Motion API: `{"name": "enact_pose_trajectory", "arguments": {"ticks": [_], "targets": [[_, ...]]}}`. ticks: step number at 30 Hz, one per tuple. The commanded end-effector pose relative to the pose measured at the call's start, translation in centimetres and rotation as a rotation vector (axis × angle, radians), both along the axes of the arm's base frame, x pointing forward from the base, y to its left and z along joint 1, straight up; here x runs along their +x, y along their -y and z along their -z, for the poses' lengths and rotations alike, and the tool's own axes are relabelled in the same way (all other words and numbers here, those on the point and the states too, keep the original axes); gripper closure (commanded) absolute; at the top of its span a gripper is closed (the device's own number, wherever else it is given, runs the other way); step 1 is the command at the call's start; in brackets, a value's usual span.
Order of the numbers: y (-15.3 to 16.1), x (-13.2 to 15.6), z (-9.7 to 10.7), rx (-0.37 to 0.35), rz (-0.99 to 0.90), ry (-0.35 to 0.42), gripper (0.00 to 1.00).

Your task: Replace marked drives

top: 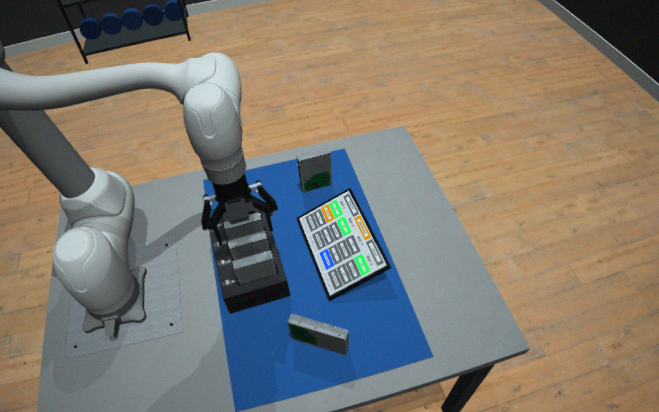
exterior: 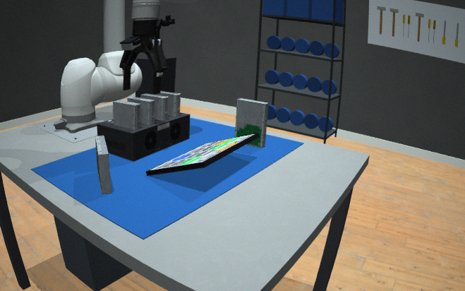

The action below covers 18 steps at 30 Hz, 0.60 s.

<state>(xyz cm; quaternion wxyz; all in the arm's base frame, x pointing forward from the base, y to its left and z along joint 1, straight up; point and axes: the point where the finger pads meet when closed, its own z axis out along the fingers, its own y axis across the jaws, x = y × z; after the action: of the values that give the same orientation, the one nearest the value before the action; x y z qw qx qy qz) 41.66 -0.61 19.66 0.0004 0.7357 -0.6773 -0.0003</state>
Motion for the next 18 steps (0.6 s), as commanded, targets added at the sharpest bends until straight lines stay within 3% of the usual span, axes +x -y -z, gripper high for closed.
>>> {"name": "enact_pose_trajectory", "arguments": {"ticks": [1,8,17,18], "targets": [[0.0,0.0,-1.3,0.0,0.0,0.001,0.11],[0.0,0.0,-3.0,0.0,0.0,0.001,0.11],[0.0,0.0,-3.4,0.0,0.0,0.001,0.11],[0.0,0.0,-3.4,0.0,0.0,0.001,0.9]]}}
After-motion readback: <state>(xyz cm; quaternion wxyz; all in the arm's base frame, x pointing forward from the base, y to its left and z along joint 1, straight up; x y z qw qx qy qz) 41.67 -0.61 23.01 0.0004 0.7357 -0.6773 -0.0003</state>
